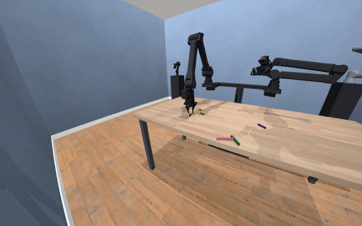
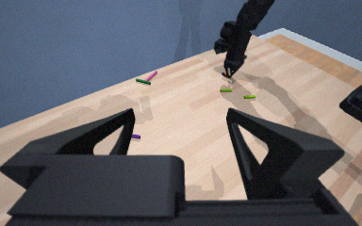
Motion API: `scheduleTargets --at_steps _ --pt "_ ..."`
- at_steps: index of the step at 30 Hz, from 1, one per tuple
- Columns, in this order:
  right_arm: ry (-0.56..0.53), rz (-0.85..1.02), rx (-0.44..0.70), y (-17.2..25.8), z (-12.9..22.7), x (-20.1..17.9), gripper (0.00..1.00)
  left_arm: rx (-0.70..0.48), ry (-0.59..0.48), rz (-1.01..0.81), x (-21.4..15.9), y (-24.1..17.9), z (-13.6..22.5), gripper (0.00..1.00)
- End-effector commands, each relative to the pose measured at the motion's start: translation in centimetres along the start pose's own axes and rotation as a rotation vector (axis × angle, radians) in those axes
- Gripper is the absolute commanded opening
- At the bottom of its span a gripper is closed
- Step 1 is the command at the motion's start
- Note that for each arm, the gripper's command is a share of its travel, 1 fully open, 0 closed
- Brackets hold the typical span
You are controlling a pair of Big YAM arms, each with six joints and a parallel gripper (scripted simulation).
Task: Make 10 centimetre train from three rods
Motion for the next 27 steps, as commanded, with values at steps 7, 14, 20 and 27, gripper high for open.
scheduleTargets --at_steps 7,14,20,27 --pt "-0.015 0.006 -0.008 0.0 5.2 0.0 1.00 -0.007 -0.008 0.018 0.9 -0.2 0.3 1.00" --pt "-0.015 0.040 -0.008 0.3 7.2 -0.2 0.77 -0.007 -0.008 0.018 0.9 -0.2 0.3 1.00" --pt "-0.021 0.347 -0.015 3.0 4.6 -3.3 0.33 -0.007 -0.008 0.018 0.9 -0.2 0.3 1.00" --pt "-0.012 0.609 -0.007 6.3 2.0 -8.0 0.33 -0.007 -0.008 0.018 0.9 -0.2 0.3 1.00"
Point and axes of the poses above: on each arm, the point where the finger pads meet when closed, its own z axis back along the fingers, its own y axis across the jaws, x = y × z, the point moved 6 cm from there along z, back along the fingers, and after that the axes turned 9 degrees about z, right-handed, at the moved point
